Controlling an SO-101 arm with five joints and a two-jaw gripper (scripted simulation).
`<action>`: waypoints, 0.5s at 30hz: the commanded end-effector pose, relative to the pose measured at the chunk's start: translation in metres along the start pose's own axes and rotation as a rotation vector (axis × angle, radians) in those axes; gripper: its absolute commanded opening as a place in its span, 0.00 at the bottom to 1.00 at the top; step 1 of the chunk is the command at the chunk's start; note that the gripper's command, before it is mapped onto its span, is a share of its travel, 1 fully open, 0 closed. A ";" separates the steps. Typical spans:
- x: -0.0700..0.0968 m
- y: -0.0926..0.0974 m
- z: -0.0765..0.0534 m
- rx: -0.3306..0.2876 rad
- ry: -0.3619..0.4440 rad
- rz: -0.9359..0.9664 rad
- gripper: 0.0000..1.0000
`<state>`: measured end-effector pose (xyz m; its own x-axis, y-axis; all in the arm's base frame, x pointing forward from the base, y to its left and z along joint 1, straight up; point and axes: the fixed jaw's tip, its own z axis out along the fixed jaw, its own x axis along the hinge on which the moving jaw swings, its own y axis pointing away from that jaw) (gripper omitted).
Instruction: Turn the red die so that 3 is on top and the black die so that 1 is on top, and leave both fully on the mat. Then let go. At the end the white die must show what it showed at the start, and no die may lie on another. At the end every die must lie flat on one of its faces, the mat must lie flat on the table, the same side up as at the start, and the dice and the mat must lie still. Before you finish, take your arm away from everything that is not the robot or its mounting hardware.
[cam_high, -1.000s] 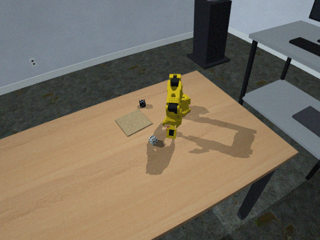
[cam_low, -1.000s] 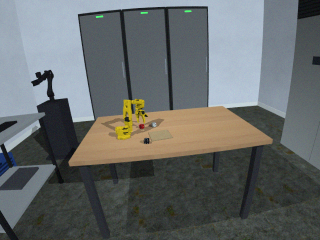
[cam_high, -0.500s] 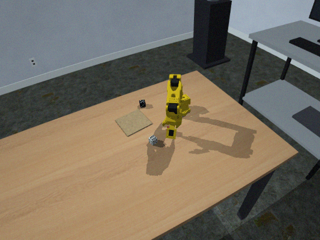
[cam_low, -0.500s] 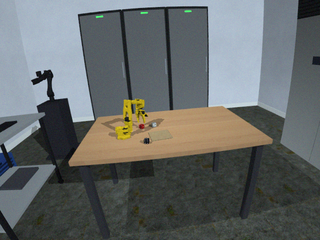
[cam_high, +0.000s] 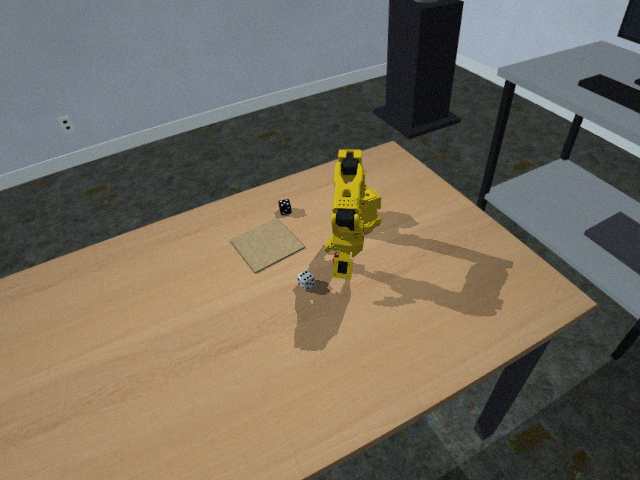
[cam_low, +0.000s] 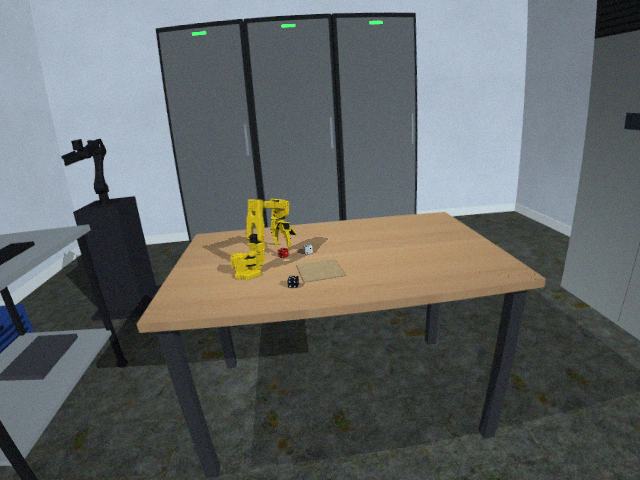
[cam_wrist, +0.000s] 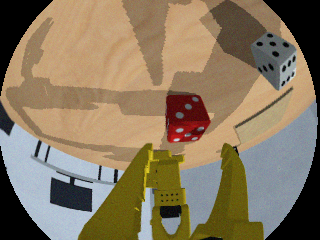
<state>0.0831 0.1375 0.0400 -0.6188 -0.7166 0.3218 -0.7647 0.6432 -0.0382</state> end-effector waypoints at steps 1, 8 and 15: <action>-0.005 0.002 -0.005 -0.003 -0.040 0.001 0.35; -0.008 0.002 0.002 -0.001 -0.024 0.000 0.35; -0.011 0.003 0.010 0.001 -0.005 -0.001 0.35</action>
<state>0.0831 0.1375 0.0258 -0.6117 -0.7059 0.3571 -0.7655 0.6420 -0.0423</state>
